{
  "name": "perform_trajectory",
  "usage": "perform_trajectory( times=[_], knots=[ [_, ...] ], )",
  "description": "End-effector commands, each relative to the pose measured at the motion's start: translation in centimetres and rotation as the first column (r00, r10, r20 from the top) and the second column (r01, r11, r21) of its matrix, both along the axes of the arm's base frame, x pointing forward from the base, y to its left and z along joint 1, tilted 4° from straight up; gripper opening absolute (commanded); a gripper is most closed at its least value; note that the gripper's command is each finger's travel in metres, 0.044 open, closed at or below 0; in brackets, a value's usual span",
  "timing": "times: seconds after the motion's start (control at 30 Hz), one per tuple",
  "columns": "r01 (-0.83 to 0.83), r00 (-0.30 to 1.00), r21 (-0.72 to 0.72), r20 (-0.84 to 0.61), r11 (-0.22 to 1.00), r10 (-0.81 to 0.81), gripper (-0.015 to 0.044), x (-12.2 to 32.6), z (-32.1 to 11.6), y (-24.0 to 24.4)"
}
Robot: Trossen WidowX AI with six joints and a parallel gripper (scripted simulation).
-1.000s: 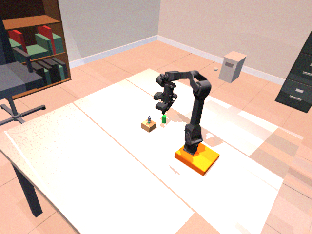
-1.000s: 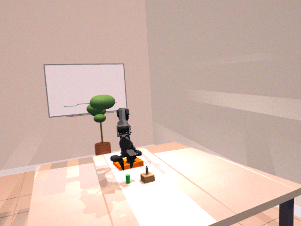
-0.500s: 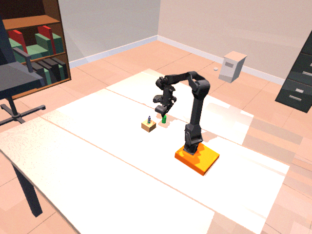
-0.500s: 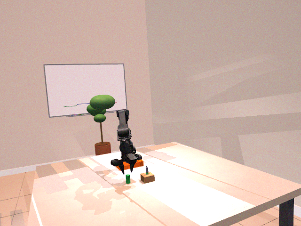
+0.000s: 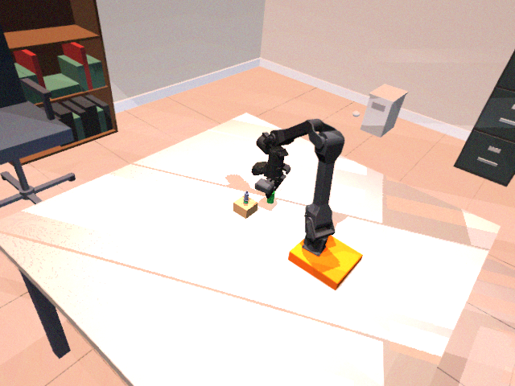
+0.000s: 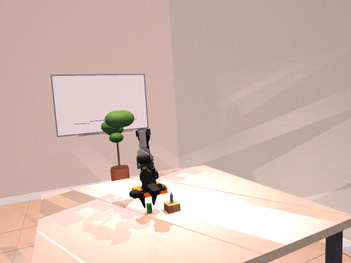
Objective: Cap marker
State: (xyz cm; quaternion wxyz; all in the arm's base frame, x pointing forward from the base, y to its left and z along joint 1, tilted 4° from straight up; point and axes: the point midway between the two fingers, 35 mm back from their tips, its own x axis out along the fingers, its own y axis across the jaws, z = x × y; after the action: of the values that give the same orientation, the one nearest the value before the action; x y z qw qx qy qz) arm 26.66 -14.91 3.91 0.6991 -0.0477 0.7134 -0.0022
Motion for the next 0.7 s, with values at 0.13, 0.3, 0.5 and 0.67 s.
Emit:
perform_trajectory(
  times=[0.13,0.3,0.5,0.67],
  knots=[
    [-0.003,1.0,-0.002,-0.005,1.0,0.003,0.024,-0.2,-1.5,-0.1],
    [-0.003,1.0,-0.002,-0.005,1.0,0.003,0.024,-0.2,-2.1,-0.1],
    [-0.003,1.0,-0.002,-0.005,1.0,0.003,0.0129,-0.2,-2.2,-0.1],
    [-0.003,1.0,-0.002,-0.005,1.0,0.003,0.0095,-0.2,-2.2,-0.1]
  ],
)
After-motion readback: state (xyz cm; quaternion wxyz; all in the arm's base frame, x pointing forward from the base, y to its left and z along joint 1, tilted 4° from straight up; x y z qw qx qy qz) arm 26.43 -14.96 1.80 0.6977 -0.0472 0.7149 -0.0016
